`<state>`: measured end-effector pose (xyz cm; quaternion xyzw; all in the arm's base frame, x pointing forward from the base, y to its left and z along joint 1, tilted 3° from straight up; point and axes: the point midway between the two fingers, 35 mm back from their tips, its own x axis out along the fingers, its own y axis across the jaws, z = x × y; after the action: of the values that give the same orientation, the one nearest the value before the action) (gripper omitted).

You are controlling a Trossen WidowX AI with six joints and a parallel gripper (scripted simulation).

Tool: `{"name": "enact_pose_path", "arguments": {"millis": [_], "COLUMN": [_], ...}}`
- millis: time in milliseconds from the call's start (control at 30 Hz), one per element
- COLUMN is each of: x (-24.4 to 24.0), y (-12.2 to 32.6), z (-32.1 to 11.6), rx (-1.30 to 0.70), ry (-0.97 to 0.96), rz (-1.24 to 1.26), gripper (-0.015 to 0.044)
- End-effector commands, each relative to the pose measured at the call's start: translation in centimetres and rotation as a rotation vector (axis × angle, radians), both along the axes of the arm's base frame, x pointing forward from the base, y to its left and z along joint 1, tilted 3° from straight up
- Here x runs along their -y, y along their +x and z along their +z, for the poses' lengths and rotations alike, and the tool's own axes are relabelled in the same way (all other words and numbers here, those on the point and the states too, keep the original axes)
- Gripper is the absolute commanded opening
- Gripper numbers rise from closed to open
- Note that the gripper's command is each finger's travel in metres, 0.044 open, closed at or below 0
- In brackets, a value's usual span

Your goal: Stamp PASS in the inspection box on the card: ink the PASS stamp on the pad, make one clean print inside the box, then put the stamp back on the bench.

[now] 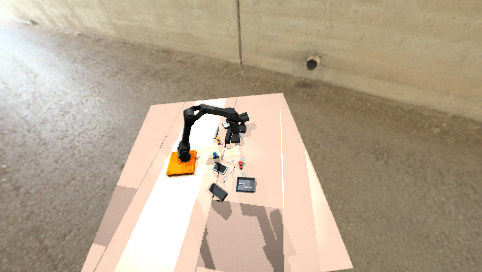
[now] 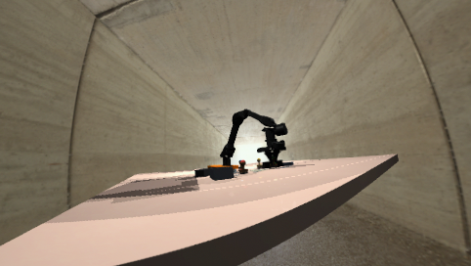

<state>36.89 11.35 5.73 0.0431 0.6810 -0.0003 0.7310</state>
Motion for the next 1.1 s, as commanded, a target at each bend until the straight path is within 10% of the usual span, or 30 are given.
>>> {"name": "enact_pose_path", "arguments": {"millis": [0,133,533,1067], "x": [0.0,0.0,0.7,0.7], "y": [0.0,0.0,-0.7,-0.7], "z": [0.1,0.1,11.4,11.7], "rx": [0.001,0.001,-0.001,-0.001], "ry": [0.000,0.000,-0.003,-0.003], "rz": [0.000,0.000,-0.007,-0.007], "gripper": [0.0157,0.0260,0.0260,0.0260]}}
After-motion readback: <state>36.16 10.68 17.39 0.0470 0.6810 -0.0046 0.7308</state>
